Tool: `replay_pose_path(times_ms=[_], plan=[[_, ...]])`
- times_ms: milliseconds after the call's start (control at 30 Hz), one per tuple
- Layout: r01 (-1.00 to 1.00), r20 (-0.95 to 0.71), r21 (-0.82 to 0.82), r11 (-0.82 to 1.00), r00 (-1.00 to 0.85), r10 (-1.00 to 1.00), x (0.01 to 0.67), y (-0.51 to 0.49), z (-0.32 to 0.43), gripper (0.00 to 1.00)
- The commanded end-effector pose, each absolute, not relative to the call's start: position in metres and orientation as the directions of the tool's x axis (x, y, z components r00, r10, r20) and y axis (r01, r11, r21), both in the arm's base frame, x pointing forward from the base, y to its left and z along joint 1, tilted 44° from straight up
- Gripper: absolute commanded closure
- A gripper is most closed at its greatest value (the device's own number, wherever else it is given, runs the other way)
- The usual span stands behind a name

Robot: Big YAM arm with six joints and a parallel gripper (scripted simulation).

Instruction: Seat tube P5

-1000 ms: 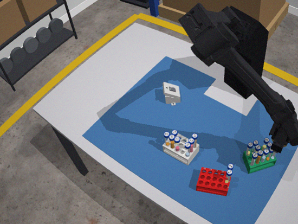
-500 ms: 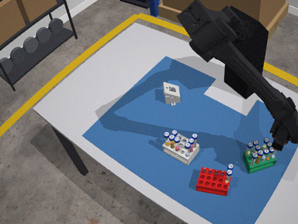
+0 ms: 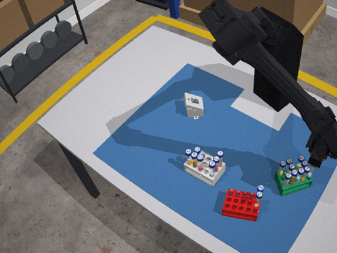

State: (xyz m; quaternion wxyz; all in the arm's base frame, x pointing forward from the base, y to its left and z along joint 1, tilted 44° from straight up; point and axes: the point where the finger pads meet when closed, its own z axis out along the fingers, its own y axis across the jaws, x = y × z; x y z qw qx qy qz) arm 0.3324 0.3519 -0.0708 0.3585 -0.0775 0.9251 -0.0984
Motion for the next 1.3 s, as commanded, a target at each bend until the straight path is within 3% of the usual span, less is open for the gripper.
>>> replay_pose_path(times_ms=[0,1267], plan=[[-0.081,-0.674,-0.2,0.976,-0.712,-0.197,0.329,0.372,-0.052,1.0],[-0.076,-0.675,-0.197,0.977,-0.713,-0.192,0.303,0.349,-0.047,1.0]])
